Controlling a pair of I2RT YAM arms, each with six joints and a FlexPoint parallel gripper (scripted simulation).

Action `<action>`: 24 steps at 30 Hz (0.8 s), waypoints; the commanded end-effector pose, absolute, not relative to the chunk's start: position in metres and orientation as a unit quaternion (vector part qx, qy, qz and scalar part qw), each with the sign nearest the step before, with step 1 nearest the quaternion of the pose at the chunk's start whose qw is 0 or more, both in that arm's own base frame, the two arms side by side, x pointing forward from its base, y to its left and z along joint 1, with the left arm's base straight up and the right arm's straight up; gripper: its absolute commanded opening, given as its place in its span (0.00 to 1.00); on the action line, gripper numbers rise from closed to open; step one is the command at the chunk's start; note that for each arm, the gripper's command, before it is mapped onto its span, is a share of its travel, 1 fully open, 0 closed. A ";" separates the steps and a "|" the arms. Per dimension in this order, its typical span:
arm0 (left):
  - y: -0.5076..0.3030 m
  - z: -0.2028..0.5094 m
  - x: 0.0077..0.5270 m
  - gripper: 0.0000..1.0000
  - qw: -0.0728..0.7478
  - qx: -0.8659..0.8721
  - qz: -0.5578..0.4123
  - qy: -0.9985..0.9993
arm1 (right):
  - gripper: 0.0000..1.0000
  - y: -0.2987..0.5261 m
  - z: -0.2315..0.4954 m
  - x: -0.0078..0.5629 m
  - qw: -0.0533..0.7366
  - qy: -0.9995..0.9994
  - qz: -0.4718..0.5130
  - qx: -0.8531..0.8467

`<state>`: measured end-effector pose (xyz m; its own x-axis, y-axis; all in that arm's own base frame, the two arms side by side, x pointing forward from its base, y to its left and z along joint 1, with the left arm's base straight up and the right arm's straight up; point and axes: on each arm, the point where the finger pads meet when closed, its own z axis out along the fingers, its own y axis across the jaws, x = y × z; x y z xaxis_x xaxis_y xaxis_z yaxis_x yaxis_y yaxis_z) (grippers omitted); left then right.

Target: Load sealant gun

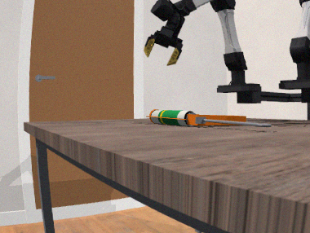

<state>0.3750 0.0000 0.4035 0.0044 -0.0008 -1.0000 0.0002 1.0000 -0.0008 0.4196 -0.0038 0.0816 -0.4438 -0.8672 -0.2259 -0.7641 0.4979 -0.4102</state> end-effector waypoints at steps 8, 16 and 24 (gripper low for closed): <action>0.000 0.405 0.375 0.52 0.705 0.001 -0.002 0.709 | 0.74 0.004 0.152 0.439 0.351 0.857 -0.145 -0.349; 0.000 0.396 0.378 0.52 0.696 0.003 0.000 0.718 | 0.74 0.004 0.215 0.440 0.452 0.845 -0.137 -0.252; 0.000 0.404 0.372 0.52 0.706 0.004 0.003 0.708 | 0.74 0.005 0.259 0.435 0.522 0.825 -0.116 -0.184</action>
